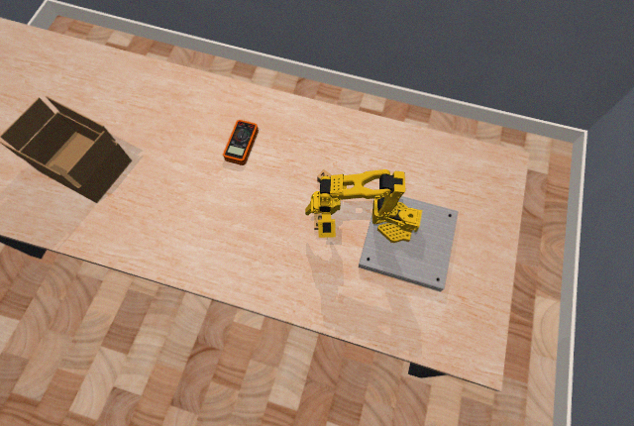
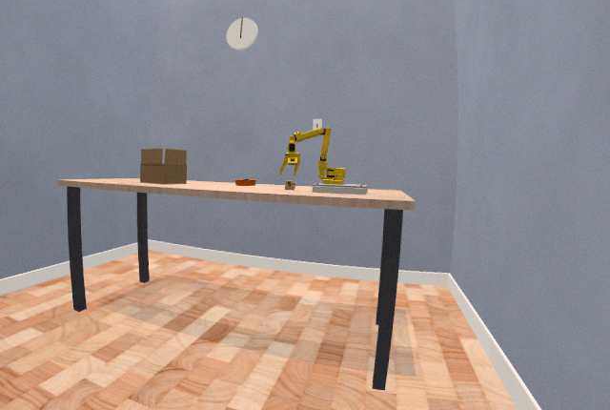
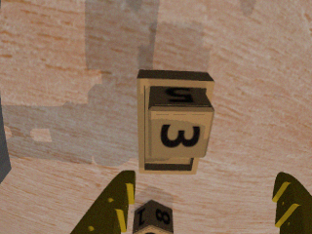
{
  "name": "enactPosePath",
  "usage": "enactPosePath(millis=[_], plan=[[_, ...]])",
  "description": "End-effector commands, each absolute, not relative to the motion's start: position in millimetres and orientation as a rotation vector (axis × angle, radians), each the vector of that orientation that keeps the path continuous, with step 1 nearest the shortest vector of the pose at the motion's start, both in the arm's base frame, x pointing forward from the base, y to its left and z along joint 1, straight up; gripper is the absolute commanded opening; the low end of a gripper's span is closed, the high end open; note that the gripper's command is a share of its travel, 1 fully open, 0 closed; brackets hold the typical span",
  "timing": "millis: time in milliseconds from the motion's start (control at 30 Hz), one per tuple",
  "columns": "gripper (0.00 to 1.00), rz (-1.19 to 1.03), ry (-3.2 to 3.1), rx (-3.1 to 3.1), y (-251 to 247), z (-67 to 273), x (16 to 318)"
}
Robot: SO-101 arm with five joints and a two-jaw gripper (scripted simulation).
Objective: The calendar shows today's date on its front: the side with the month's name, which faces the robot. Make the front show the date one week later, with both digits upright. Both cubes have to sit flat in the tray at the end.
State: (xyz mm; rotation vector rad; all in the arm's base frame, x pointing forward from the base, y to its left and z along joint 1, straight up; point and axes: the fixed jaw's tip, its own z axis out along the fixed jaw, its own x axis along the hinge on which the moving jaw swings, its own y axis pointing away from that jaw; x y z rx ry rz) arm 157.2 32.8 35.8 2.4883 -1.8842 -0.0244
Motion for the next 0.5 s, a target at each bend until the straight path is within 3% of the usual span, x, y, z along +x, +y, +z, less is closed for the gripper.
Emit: enactPosePath(millis=[0,467], plan=[[0.36,-0.018,-1.885,2.497,31.7,48.1,157.1],[0.36,-0.018,-1.885,2.497,31.6,51.7,156.4]])
